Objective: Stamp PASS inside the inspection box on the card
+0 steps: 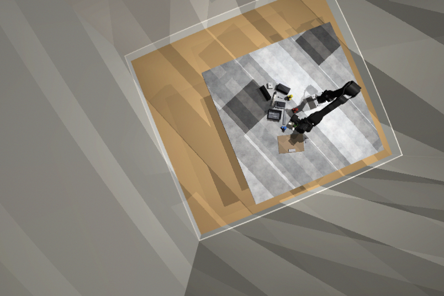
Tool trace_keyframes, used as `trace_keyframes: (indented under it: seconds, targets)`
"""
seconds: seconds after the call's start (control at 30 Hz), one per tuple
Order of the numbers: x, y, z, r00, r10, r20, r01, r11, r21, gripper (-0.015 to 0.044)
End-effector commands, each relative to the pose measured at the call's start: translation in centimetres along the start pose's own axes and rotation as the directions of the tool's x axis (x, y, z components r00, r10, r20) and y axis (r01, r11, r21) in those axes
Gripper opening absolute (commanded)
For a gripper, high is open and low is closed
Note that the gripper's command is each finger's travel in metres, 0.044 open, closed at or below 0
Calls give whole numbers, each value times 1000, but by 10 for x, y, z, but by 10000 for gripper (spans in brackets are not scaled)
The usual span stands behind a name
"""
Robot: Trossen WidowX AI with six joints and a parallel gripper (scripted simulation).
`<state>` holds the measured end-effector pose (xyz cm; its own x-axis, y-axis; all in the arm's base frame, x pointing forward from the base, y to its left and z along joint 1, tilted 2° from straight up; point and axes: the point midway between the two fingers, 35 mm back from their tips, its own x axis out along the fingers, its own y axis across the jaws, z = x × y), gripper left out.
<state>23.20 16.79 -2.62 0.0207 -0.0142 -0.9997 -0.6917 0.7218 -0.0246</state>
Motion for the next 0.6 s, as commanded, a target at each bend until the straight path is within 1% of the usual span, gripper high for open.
trace_keyframes:
  seconds: [0.0,0.57]
  targets:
    - [2,0,0,1000,2,0,-2,1000,1,0]
    - [-5,0,1,1000,2,0,-2,1000,1,0]
